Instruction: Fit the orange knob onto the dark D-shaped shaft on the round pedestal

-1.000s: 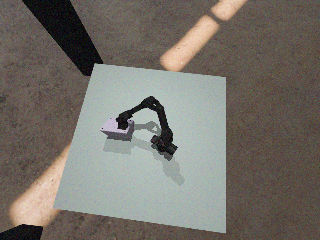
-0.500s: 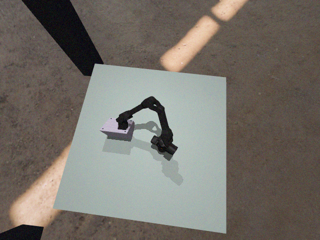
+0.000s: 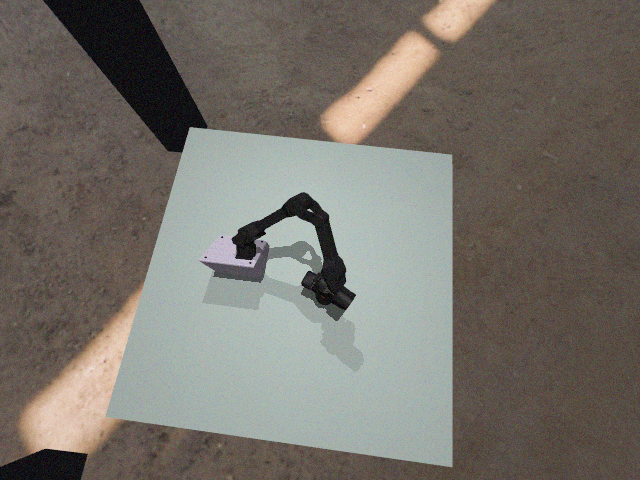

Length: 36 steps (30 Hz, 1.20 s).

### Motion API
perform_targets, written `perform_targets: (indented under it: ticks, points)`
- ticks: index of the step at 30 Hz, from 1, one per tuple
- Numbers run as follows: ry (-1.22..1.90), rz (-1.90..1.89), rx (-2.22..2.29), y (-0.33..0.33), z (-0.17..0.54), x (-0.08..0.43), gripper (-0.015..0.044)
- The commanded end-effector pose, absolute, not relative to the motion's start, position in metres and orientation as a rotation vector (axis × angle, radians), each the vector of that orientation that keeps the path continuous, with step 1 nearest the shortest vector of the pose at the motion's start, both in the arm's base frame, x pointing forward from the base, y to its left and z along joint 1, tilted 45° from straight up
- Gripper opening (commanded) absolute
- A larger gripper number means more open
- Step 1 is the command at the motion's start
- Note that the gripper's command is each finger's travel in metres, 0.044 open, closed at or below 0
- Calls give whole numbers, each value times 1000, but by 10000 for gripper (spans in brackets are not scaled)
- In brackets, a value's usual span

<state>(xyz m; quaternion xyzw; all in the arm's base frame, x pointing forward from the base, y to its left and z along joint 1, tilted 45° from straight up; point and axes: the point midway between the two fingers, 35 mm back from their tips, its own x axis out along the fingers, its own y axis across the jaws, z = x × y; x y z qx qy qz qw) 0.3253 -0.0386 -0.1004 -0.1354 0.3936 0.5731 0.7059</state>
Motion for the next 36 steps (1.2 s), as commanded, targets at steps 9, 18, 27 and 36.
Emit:
perform_targets:
  ticks: [9, 18, 27, 36]
  points:
    - [760, 1352, -437, -41, -98, 326, 0]
    - [734, 1370, -469, -39, -100, 325, 0]
    - [734, 1370, -469, -38, -100, 326, 0]
    - [734, 1370, -469, -38, -100, 326, 0]
